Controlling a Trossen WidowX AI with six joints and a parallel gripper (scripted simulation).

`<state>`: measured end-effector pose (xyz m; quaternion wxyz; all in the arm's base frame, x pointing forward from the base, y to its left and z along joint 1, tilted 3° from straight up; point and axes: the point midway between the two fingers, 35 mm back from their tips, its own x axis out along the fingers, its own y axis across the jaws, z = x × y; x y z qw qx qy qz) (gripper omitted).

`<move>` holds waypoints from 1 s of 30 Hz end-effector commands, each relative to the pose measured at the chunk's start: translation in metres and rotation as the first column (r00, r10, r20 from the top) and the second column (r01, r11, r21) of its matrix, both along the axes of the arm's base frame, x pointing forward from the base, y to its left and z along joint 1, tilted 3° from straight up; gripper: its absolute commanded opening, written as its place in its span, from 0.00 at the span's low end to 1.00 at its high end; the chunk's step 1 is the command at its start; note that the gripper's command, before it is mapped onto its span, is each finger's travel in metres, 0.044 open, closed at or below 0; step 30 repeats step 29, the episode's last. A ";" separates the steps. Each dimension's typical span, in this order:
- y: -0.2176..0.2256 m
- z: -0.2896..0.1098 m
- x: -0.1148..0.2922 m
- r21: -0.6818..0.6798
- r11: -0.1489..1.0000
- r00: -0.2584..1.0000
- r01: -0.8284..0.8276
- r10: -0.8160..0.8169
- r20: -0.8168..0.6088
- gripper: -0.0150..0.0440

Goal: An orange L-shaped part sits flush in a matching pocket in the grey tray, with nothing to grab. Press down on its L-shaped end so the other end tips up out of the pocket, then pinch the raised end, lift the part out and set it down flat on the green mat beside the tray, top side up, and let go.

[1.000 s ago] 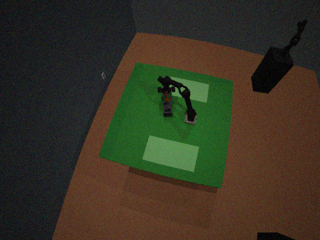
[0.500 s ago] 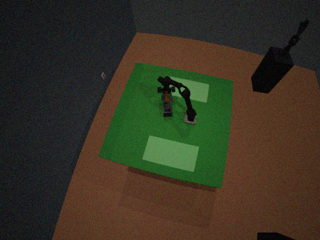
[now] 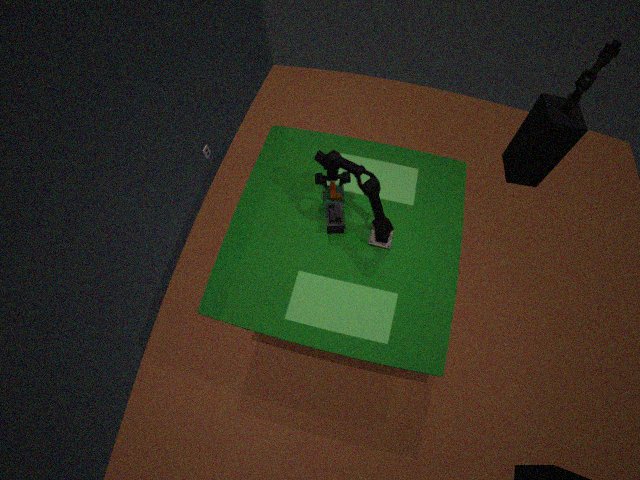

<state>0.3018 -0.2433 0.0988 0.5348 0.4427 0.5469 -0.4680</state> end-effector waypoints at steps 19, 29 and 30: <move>0.000 0.074 0.004 -0.021 1.000 1.000 -0.007 0.007 0.026 0.93; 0.000 0.074 0.004 -0.021 1.000 1.000 -0.007 0.007 0.026 0.93; 0.000 0.074 0.004 -0.021 1.000 1.000 -0.007 0.007 0.026 0.93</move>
